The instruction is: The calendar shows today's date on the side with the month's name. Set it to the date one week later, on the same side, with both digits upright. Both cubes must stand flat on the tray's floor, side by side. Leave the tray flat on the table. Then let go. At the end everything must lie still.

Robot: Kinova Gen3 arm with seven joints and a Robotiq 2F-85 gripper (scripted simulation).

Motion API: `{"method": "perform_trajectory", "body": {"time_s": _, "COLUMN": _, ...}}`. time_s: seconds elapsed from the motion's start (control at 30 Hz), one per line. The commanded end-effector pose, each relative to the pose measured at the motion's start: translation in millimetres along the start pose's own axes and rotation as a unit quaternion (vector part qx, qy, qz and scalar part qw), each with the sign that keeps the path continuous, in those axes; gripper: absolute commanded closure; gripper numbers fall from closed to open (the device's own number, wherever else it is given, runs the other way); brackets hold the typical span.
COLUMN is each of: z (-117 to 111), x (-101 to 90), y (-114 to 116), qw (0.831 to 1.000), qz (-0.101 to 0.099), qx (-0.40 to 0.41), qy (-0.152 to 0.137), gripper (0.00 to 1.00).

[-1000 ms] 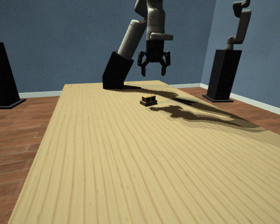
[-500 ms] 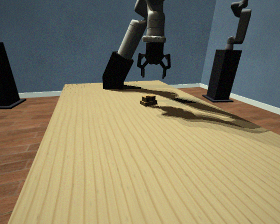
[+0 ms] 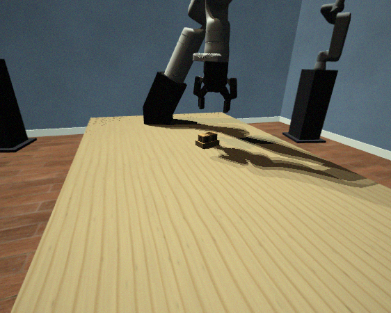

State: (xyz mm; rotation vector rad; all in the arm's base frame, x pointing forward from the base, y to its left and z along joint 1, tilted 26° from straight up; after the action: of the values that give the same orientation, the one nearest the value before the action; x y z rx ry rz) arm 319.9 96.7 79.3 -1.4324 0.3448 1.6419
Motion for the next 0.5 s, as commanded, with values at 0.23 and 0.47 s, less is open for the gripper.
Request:
{"method": "perform_trajectory", "body": {"time_s": 0.23, "z": -0.2, "x": 2.9, "y": 0.7, "qw": 0.996, "qz": 0.003, "qx": 0.086, "qy": -0.001, "gripper": 0.00}}
{"method": "perform_trajectory", "body": {"time_s": 0.47, "z": -0.2, "x": 4.1, "y": 1.1, "qw": 0.992, "qz": 0.004, "qx": 0.124, "qy": 0.000, "gripper": 0.00}}
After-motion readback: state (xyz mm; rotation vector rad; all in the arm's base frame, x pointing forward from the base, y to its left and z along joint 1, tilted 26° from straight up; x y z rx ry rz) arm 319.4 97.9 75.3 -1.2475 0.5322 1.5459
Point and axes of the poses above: the point where the finger pads meet when closed, its own x axis out along the fingers, its own y axis across the jaws, z = x × y, the point moved 8 cm from there along -x, back along the fingers, and after that the axes turned 8 degrees about x, right-handed, at the moved point
